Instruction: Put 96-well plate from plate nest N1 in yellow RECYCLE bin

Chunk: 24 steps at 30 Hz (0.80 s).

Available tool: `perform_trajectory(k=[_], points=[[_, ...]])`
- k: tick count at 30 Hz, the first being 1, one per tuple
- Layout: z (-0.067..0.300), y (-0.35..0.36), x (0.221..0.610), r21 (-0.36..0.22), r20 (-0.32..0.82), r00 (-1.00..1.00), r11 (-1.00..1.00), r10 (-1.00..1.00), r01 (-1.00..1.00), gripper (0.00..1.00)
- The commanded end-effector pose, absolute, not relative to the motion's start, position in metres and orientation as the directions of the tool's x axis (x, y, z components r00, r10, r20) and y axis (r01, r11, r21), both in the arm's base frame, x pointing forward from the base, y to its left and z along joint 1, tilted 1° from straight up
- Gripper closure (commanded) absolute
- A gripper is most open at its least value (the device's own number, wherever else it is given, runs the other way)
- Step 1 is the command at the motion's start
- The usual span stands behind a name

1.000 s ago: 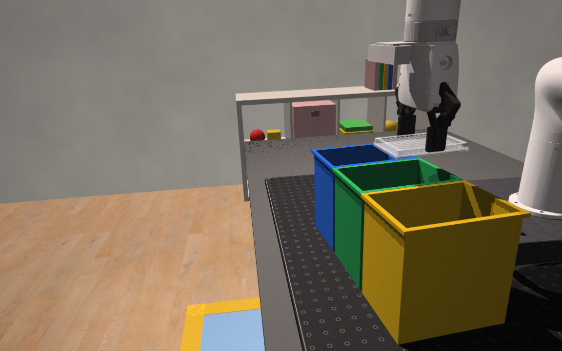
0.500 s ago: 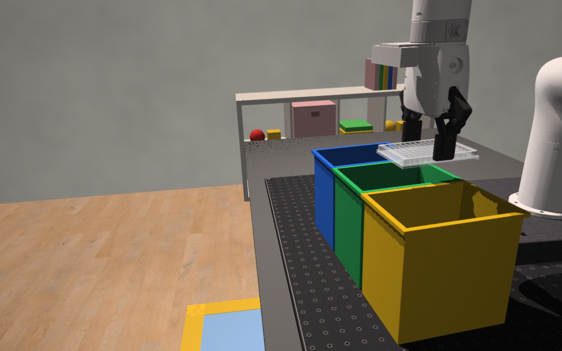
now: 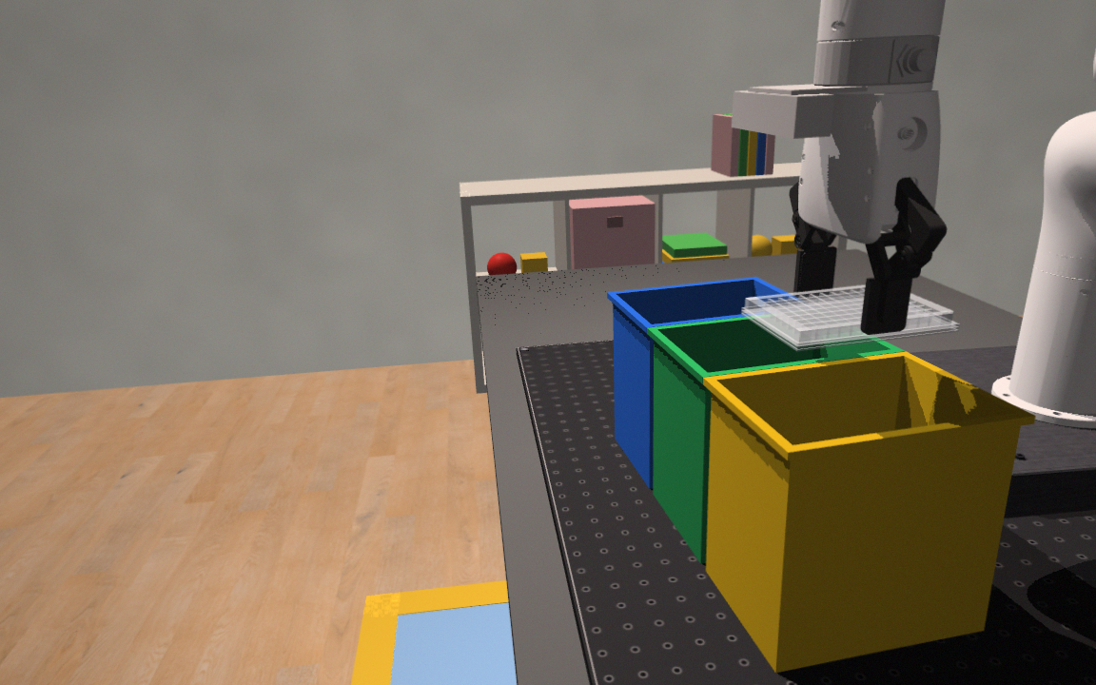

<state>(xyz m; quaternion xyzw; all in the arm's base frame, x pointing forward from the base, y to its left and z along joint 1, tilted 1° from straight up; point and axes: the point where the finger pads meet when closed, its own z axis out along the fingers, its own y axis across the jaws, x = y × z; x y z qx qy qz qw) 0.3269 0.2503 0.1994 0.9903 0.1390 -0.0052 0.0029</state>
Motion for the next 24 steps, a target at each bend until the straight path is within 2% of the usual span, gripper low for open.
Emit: perform_trajectory(k=[1, 10, 24], points=[[0.201, 0.264, 0.328, 0.003, -0.007, 0.961, -0.961, 0.276, 0.276, 1.0], [0.2, 0.293, 0.329, 0.003, -0.006, 0.961, -0.961, 0.276, 0.276, 1.0], [0.2, 0.294, 0.329, 0.003, -0.006, 0.961, -0.961, 0.276, 0.276, 1.0]])
